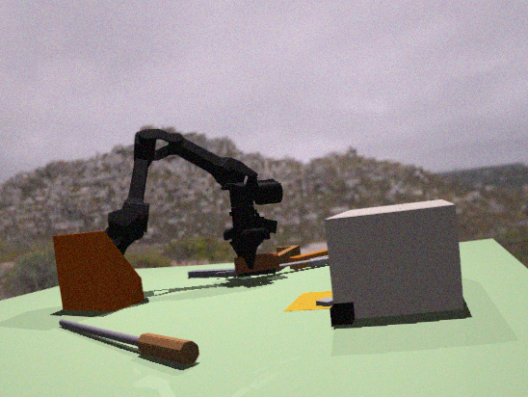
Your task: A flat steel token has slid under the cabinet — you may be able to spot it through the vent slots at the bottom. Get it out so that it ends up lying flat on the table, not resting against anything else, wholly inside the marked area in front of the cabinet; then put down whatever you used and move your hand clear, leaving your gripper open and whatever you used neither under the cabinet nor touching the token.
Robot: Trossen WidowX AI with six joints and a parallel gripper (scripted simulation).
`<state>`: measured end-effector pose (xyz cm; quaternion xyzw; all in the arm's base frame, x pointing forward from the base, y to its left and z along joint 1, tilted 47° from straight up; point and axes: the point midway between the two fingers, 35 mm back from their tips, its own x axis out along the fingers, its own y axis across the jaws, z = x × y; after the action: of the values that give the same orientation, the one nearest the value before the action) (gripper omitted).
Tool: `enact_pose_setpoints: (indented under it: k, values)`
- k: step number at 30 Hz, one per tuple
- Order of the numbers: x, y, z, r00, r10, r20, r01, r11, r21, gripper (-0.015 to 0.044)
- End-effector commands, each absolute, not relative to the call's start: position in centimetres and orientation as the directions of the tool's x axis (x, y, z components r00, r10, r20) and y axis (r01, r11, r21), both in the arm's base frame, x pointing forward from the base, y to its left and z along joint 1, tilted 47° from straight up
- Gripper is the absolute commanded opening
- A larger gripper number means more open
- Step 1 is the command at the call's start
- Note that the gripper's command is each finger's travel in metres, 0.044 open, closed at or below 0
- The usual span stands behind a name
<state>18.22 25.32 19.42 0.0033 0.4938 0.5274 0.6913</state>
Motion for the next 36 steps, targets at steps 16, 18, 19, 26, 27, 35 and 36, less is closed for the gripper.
enact_pose_setpoints:
  k: [16,18,19,26,27,35,36]
  values:
    - [19.1,23.5,17.7,-0.035,0.738,-0.674,-0.733,0.439,0.519,0.0]
    - [19.2,23.3,17.5,-0.035,0.737,-0.675,-0.734,0.439,0.519,0.0]
    - [19.2,23.2,17.4,-0.035,0.737,-0.675,-0.734,0.439,0.518,0.0]
    - [19.5,22.6,16.7,-0.035,0.737,-0.675,-0.734,0.439,0.518,0.0]
    - [19.5,22.5,16.6,-0.035,0.737,-0.675,-0.734,0.439,0.518,0.0]
    - [19.8,21.9,15.8,-0.036,0.736,-0.676,-0.734,0.44,0.517,0.0]
    - [19.8,21.8,15.7,-0.036,0.736,-0.676,-0.734,0.44,0.517,0.0]
